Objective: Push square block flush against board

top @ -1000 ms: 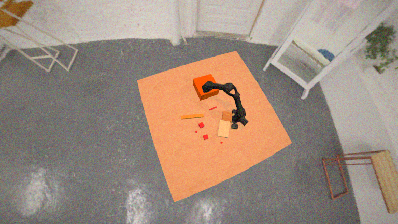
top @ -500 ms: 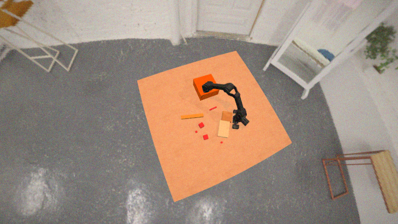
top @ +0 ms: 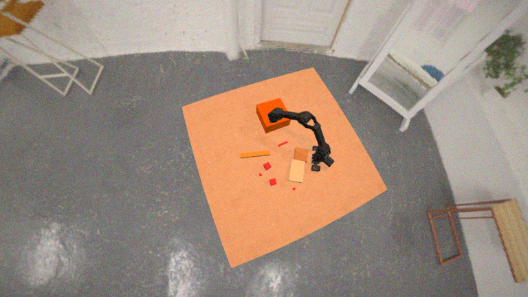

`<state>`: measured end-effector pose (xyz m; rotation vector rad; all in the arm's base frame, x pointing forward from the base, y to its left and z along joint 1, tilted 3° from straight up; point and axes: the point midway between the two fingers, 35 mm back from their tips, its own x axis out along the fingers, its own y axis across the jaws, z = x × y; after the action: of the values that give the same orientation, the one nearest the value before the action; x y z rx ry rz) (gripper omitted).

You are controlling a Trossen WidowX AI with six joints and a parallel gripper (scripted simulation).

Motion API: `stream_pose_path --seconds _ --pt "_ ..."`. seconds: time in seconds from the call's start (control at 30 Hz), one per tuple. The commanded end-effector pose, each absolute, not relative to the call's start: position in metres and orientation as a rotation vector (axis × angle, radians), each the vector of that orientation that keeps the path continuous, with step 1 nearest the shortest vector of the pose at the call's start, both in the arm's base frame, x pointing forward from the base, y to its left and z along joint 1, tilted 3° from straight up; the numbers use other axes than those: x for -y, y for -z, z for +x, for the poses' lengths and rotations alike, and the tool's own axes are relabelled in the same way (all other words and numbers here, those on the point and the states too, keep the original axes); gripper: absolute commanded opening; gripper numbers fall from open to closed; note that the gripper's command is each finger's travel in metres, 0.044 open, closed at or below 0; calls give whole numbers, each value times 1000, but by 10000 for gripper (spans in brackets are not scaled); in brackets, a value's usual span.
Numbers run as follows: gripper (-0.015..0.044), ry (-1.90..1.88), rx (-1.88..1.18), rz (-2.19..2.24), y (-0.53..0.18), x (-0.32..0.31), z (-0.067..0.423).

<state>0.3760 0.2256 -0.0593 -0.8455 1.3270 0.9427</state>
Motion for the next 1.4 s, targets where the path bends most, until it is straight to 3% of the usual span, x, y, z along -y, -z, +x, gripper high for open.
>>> stream_pose_path --seconds 0.0,0.27,0.53,0.77,0.9,1.03,1.37 --pt "0 -939 -1334 -843 61 -231 378" --pt "0 -939 -1333 -843 9 -228 379" --pt "0 -938 -1334 -842 6 -228 377" --pt "0 -905 -1354 -806 8 -216 337" --pt "0 -904 -1355 -806 11 -216 336" --pt "0 -904 -1355 -806 60 -219 336" --pt "0 -904 -1356 -805 64 -216 334"
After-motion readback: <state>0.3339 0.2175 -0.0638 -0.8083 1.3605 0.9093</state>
